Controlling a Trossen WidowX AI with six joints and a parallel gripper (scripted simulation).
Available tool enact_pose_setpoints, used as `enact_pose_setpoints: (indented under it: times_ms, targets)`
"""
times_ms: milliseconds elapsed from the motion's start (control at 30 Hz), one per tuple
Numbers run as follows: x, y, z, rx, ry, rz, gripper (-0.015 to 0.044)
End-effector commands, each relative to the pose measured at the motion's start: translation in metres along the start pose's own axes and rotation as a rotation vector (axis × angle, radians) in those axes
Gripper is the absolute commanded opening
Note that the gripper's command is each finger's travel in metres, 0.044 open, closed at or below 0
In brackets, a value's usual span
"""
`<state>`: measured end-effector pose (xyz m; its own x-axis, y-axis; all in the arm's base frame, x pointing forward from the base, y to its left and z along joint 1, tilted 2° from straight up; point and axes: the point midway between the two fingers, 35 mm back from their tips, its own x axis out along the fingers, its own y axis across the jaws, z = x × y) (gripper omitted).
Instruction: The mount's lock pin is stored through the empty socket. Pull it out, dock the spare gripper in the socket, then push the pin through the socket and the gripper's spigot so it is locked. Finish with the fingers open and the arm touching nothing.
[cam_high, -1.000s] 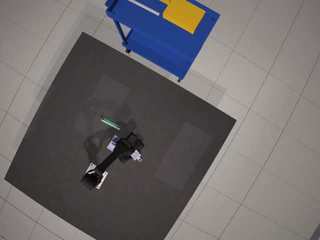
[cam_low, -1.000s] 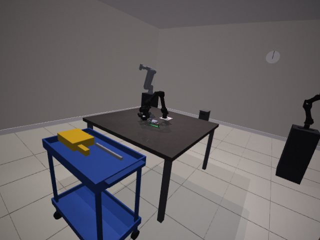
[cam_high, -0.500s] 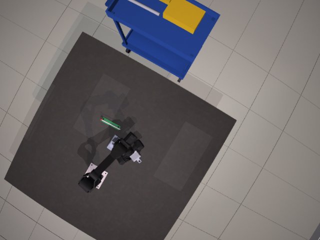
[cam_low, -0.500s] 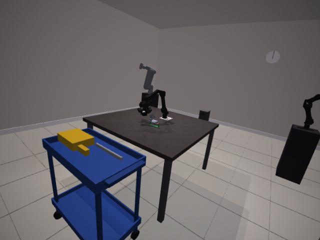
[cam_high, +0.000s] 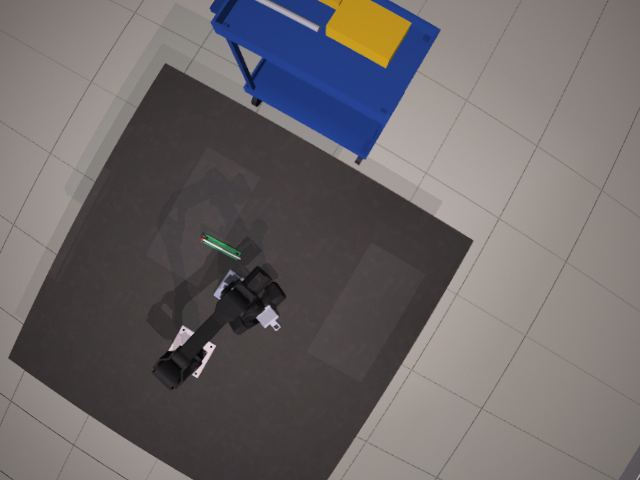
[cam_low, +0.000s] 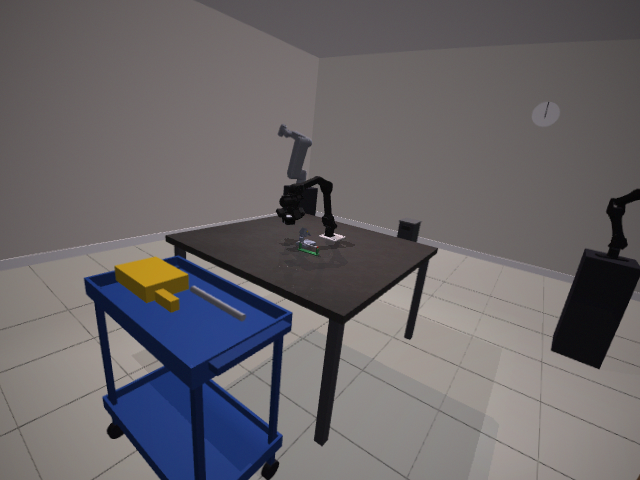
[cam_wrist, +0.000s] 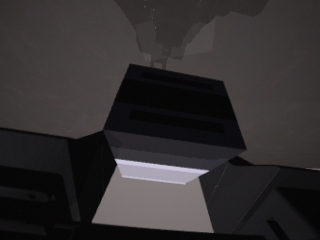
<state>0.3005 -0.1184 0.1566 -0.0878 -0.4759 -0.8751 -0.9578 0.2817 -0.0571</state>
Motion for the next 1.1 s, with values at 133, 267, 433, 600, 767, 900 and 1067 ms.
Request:
enact_pose_setpoints:
  times_ms: [133, 267, 433, 600, 767, 900, 1067]
  targets:
    - [0.001, 0.0, 0.0, -0.003, -0.002, 0.002, 0.0]
    - [0.005, 0.009, 0.003, -0.045, -0.053, 0.031, 0.0]
    - [0.009, 0.021, 0.007, -0.106, -0.134, 0.07, 0.0]
    - [0.012, 0.034, 0.012, -0.167, -0.223, 0.103, 0.0]
    - [0.014, 0.046, 0.018, -0.223, -0.315, 0.127, 0.0]
    - [0.015, 0.056, 0.023, -0.268, -0.395, 0.14, 0.0]
    - [0.014, 0.068, 0.029, -0.319, -0.498, 0.148, 0.0]
